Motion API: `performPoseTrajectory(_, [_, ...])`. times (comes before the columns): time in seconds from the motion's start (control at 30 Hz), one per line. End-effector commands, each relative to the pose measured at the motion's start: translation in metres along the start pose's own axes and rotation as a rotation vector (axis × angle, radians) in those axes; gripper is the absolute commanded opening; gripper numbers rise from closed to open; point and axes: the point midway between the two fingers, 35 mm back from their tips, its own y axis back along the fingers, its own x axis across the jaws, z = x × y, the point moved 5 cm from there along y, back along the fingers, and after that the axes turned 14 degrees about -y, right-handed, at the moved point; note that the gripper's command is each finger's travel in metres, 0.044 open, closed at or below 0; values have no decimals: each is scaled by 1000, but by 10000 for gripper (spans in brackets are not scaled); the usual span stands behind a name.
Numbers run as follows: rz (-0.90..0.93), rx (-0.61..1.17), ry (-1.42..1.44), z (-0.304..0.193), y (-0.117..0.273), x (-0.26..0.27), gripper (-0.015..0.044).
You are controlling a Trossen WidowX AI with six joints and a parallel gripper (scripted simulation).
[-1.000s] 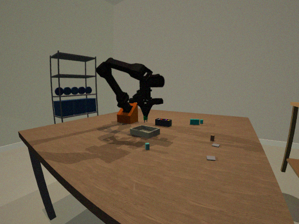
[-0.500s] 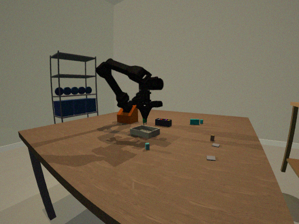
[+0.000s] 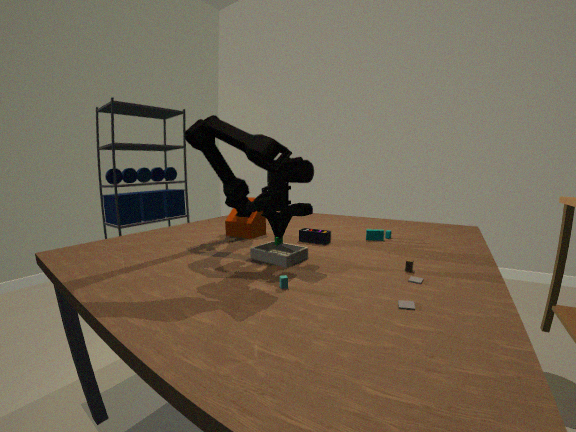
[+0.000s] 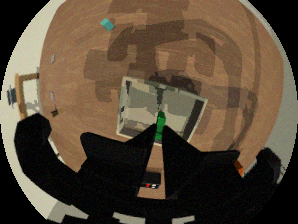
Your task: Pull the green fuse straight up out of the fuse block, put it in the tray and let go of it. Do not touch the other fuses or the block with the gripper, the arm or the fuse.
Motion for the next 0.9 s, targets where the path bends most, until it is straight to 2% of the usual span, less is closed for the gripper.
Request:
performPoseTrajectory(0.0, [0,0,0,0,0,0,26])
performPoseTrajectory(0.4, [0,1,0,0,3,0,330])
performPoseTrajectory(0.53, [-1,6,7,-1,36,-1,330])
performPoseTrajectory(0.87, [-1,6,7,-1,36,-1,330])
